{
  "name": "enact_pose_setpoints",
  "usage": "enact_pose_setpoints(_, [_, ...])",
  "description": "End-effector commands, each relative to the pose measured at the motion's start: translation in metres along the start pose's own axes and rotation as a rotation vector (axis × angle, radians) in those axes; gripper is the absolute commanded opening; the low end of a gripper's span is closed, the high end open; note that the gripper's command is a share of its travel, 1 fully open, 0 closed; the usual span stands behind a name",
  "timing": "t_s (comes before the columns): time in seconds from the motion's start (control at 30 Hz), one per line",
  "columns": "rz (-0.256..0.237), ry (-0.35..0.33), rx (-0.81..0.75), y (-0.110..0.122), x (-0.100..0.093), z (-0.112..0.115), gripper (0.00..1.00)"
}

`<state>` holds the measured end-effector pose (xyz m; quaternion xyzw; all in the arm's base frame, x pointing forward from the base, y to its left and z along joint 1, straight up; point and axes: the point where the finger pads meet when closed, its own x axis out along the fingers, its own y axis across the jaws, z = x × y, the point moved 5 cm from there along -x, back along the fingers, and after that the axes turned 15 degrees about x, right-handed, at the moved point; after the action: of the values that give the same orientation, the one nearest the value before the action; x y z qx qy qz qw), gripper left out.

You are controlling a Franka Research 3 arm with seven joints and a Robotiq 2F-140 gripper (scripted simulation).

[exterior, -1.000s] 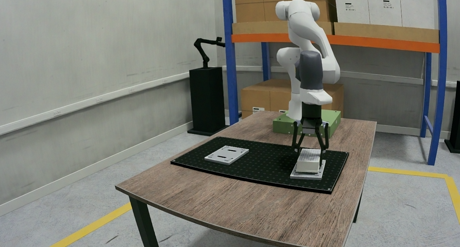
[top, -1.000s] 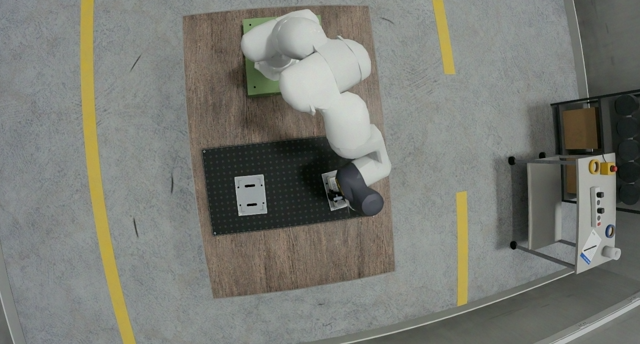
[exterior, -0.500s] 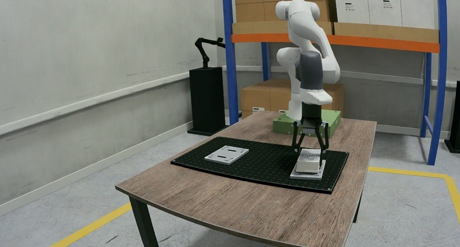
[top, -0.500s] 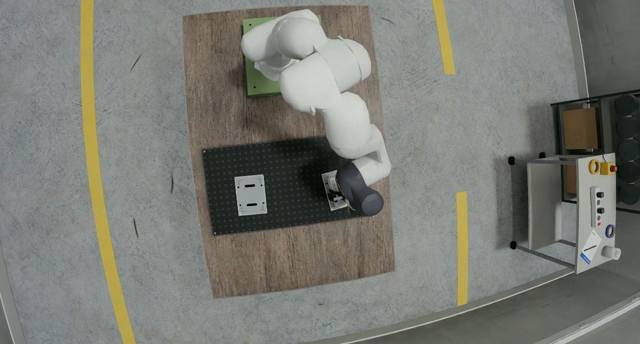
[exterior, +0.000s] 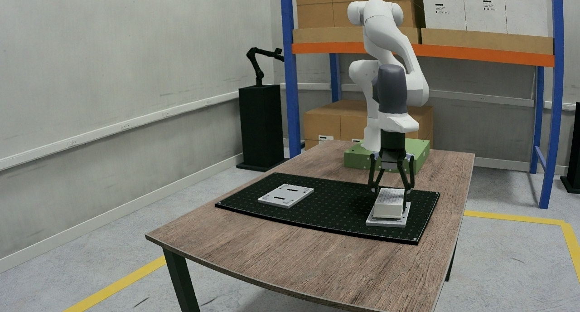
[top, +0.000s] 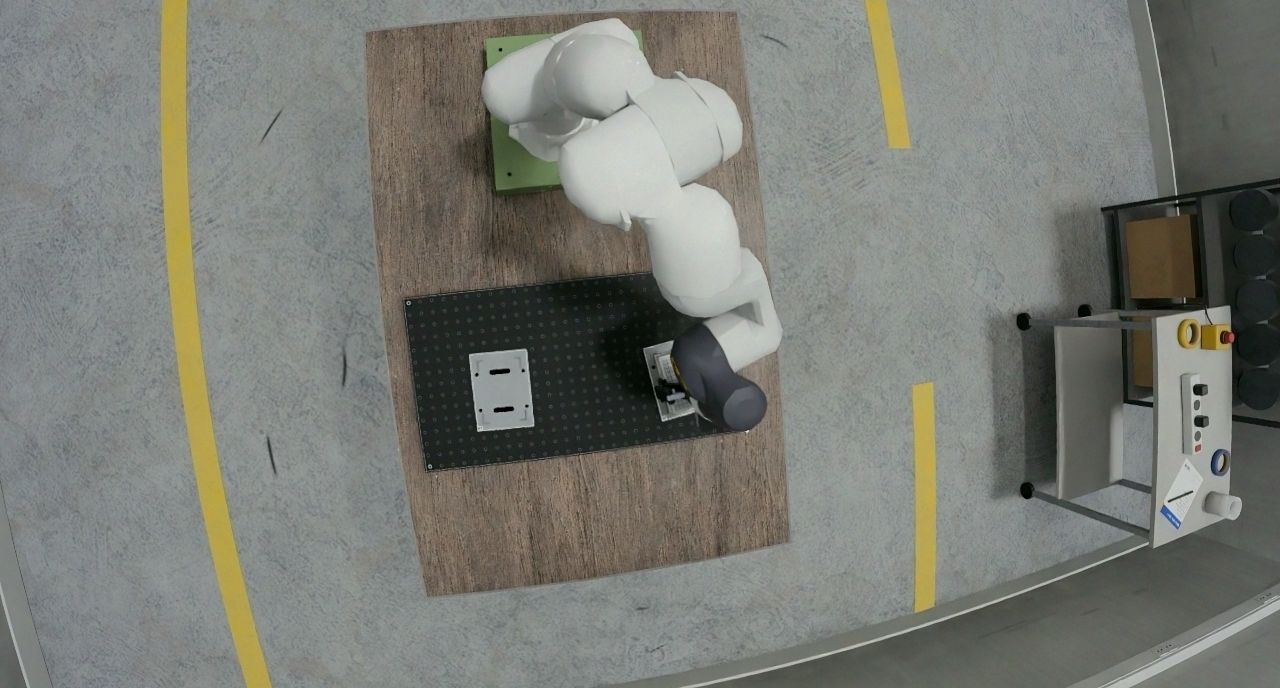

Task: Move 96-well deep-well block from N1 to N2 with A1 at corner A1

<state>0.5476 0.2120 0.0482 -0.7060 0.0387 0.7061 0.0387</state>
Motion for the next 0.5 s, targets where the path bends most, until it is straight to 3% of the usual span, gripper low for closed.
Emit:
enact_pose_setpoints(0.0, [-0.001,0.003,0.006,0.0,0.0008,-0.0005,0.6])
enact_pose_setpoints(0.47, [-0.001,0.003,0.006,0.0002,0.0028,-0.0001,0.6])
